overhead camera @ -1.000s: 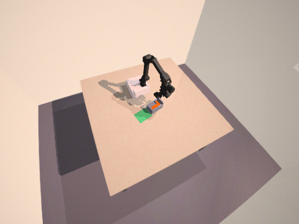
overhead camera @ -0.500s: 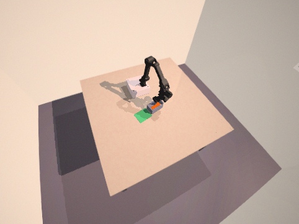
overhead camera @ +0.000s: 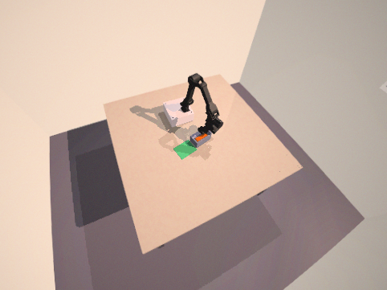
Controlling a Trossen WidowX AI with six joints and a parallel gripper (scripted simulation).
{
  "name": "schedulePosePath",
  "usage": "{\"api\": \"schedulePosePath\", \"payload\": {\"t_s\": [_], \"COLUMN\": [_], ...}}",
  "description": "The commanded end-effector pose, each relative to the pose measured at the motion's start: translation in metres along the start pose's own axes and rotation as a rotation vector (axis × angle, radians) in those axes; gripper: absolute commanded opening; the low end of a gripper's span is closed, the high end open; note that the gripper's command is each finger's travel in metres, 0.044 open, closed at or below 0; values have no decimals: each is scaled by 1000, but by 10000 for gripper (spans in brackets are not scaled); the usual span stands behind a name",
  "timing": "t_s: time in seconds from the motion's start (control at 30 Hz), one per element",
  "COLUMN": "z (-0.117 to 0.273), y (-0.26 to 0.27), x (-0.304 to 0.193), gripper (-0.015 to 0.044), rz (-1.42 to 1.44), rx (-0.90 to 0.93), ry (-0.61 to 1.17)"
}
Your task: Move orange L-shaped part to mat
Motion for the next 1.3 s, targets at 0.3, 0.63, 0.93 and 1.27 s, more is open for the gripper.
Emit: {"api": "schedulePosePath", "payload": {"t_s": [0.3,0.63,0.93,1.27], "z": [-23,-23,-22,-14], "y": [-1,-1,1,8], "x": [-4,-4,-2,-4], "gripper": [180,180,180,180], "rz": [4,4,2,3], "rx": [-2,-2,6,2], "ry": [12,12,5,10]}}
Point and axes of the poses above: the point midway between the two fingers, 35 mm back from their tips, its own z axis back along the fingers, its own y axis across the jaws, x = y × z, the point moved 2 cm from there along z, back along the fingers, and after that the axes turned 6 degrees about -z, right-handed, at the moved point
